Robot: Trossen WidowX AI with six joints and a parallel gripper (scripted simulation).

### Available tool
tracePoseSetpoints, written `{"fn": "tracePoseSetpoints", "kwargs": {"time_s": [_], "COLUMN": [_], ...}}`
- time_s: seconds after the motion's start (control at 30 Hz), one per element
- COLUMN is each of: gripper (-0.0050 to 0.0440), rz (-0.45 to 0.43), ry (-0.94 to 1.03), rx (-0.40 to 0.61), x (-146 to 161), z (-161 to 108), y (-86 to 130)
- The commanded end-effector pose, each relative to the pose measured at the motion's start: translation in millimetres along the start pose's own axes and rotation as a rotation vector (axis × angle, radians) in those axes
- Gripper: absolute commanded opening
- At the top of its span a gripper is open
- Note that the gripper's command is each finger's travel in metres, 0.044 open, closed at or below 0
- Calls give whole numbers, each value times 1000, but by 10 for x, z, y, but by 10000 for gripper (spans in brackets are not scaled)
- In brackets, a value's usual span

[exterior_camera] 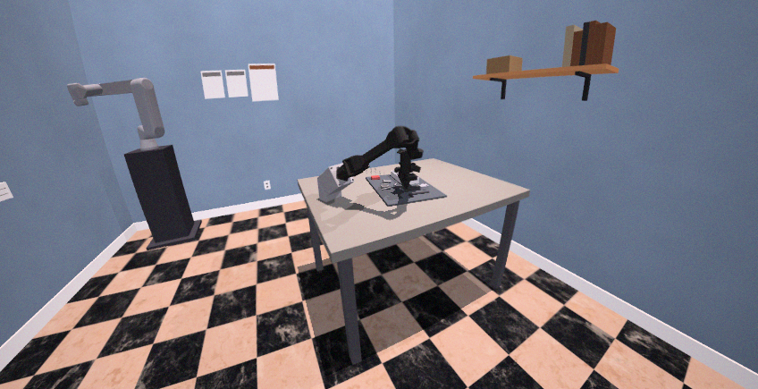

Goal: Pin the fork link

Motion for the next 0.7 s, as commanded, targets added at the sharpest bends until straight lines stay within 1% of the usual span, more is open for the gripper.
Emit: {"fn": "tracePoseSetpoints", "kwargs": {"time_s": [0.0,0.67], "gripper": [-50,-50], "rz": [8,7], "ry": [0,2], "rx": [-9,-7], "x": [-1,-3], "z": [12,6], "y": [23,-33]}}
Point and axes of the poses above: the point midway between the two fingers, 35 mm back from their tips, its own y axis back along the fingers, its own x axis across the jaws, z = x × y, the point moved 7 cm from there along y, back along the fingers, and after that the axes turned 7 degrees about -y, right-handed, at the moved point
